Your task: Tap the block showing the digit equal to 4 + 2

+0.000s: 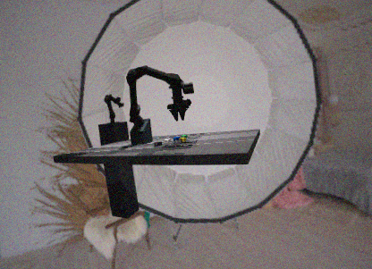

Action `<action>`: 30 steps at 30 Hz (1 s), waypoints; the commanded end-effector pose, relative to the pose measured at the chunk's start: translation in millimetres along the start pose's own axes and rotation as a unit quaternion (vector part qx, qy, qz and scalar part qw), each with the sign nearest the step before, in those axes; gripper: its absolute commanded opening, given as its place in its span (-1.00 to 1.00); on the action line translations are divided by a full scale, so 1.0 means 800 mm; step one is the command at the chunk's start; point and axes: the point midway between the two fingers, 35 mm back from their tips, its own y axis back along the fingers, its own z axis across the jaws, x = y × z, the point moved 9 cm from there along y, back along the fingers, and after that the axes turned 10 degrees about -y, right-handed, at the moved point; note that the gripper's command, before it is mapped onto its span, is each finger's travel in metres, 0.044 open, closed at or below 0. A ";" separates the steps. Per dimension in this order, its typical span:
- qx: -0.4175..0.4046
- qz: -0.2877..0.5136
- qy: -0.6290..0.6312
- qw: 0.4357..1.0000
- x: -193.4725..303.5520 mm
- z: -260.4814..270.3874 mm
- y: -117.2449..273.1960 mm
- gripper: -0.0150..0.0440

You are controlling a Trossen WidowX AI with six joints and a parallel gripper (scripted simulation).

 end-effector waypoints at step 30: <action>0.004 0.000 0.003 1.000 0.001 -0.004 -0.102 -0.42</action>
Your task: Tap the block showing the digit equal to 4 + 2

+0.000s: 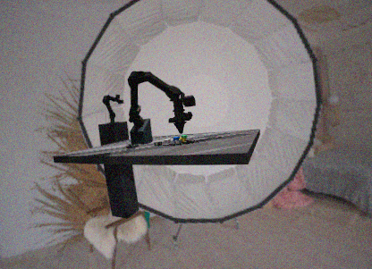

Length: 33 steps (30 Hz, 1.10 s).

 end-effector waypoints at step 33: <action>0.004 0.002 0.005 1.000 0.002 0.000 -0.041 -0.42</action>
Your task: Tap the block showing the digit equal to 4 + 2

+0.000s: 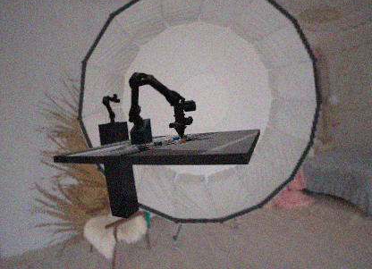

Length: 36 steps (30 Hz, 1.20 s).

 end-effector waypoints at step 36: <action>-0.008 0.007 0.007 1.000 0.148 0.266 0.141 0.86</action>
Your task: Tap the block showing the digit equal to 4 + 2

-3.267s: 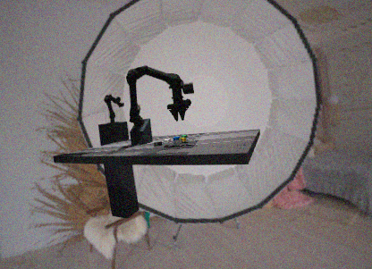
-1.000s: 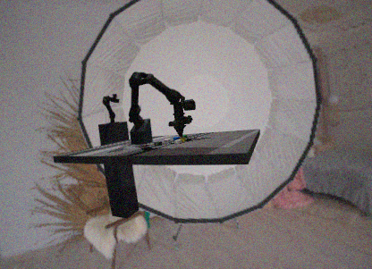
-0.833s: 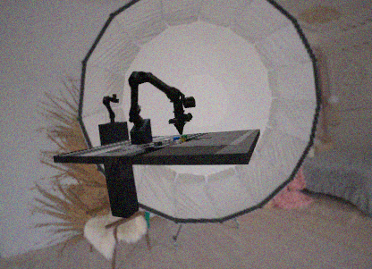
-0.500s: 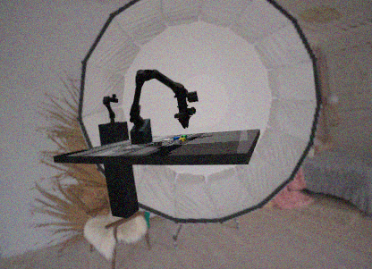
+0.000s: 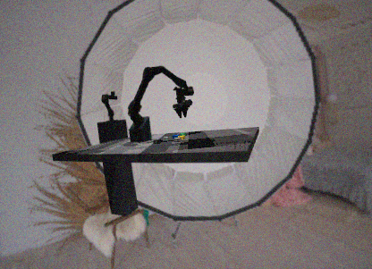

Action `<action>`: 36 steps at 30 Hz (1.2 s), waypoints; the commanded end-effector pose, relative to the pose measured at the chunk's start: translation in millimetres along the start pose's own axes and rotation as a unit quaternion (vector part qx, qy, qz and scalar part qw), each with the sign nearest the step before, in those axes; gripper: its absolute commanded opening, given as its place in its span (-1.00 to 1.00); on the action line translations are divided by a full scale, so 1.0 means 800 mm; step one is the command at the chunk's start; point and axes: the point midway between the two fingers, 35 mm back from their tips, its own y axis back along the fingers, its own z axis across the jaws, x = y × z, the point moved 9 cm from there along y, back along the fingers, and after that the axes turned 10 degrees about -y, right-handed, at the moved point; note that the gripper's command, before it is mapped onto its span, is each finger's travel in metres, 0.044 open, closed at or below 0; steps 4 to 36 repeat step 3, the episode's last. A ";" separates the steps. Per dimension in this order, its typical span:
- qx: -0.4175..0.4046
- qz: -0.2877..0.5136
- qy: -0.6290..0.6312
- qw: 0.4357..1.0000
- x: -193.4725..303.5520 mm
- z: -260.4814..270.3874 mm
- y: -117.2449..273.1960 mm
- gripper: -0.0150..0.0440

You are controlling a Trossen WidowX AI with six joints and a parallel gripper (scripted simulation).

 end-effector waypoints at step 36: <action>0.007 0.007 -0.014 1.000 0.007 0.009 -0.001 0.86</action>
